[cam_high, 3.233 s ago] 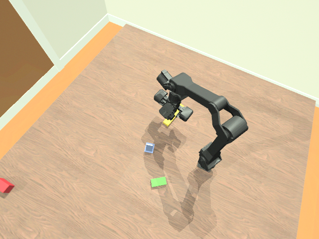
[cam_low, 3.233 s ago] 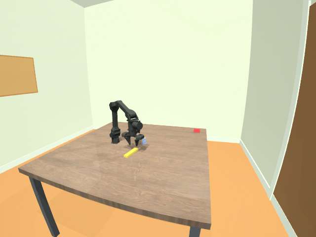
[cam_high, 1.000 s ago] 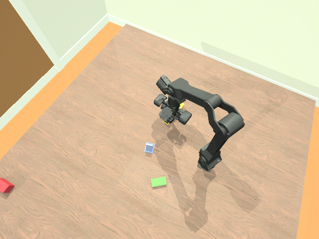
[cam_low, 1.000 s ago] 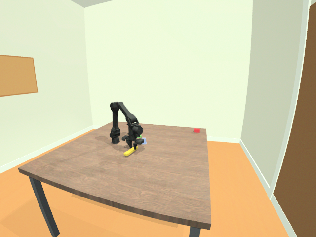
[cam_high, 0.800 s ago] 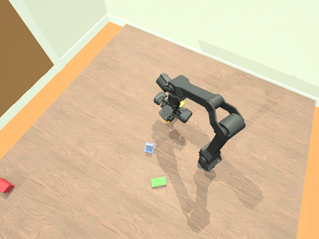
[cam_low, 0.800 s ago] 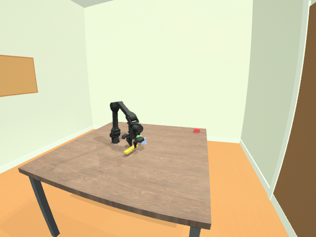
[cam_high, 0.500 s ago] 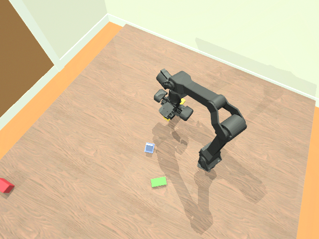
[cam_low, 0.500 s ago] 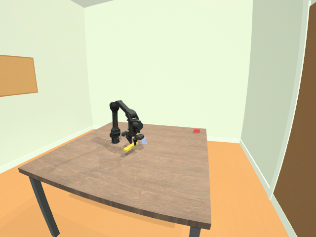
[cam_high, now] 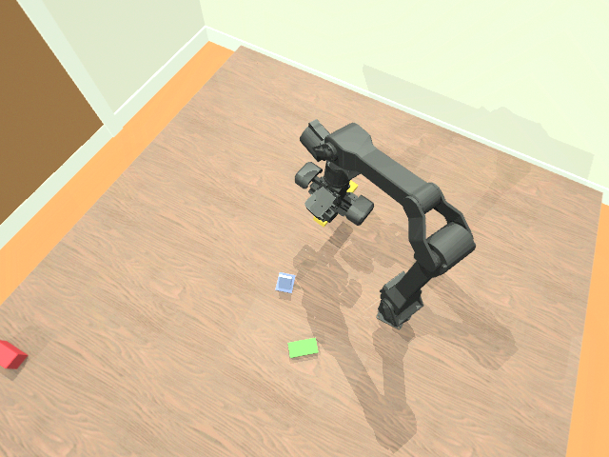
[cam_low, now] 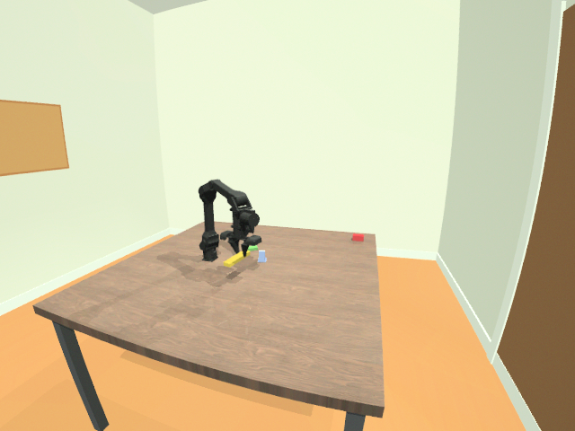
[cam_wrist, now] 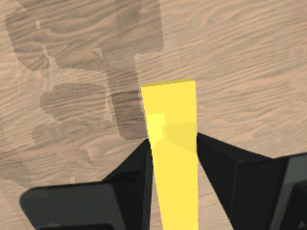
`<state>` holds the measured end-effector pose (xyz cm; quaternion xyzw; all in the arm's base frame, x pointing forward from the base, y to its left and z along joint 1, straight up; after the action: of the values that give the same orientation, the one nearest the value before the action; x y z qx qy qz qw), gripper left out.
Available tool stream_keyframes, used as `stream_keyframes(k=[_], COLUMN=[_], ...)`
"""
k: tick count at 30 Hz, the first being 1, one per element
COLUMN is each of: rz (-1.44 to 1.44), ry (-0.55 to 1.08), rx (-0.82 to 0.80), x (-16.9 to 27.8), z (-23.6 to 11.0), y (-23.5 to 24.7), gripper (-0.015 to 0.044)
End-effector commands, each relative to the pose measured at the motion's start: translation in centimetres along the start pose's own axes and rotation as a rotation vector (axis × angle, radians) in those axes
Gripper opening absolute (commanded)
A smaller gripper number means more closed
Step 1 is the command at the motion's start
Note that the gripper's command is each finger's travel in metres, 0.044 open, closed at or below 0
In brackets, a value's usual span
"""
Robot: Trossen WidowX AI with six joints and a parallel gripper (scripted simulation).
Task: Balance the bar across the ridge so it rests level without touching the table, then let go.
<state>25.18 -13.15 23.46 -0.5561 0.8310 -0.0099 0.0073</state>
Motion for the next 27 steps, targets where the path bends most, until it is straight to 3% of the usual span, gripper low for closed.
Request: stream_keyframes(k=[1, 27], rz=[-0.006, -0.208], ry=[0.004, -0.006], rx=[0.005, 0.005], x=[0.0, -9.8], z=[-0.8, -0.9], y=[0.1, 0.7], gripper=[0.0000, 0.0000])
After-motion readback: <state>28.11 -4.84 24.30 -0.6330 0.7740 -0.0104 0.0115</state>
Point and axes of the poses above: the point midway between the two fingers, 35 mm back from their tips, its own z axis out along the fingers, its own y axis across the jaws, x = y × z, the point moved 9 cm from there along -z, back along the fingers, and after that the axes turned 12 degrees about z, right-handed, at the moved point
